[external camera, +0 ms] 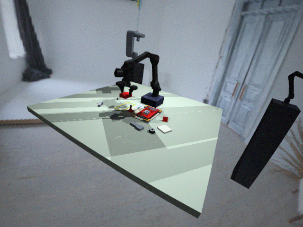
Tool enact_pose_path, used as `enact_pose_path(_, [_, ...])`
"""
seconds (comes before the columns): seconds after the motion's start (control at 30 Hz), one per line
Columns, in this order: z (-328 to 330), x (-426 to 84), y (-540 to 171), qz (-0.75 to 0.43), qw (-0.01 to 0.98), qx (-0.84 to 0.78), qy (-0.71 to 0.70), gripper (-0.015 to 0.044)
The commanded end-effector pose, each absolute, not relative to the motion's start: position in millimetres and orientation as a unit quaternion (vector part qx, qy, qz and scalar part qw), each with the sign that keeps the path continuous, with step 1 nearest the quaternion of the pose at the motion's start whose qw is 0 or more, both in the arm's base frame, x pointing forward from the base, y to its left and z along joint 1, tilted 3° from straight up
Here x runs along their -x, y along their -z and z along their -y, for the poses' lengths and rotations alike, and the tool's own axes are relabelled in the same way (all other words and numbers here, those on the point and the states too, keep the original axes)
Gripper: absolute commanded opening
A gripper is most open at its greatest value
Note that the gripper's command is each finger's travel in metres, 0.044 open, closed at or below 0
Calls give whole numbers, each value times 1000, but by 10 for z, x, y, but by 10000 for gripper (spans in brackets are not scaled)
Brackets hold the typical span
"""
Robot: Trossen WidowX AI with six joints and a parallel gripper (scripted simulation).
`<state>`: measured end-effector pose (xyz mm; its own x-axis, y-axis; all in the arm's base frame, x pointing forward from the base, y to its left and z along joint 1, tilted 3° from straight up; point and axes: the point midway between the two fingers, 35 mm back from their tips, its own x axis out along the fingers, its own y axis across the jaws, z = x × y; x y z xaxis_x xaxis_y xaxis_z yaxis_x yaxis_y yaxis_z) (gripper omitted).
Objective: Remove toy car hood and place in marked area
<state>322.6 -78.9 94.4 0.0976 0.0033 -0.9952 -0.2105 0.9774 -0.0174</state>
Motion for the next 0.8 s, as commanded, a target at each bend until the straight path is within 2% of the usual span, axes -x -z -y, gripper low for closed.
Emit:
enact_pose_path(0.0, [778,-3216,-882,-670,734,77,-78,0])
enact_pose_path(0.77, [780,-3244,-683,-670,734,77,-78,0])
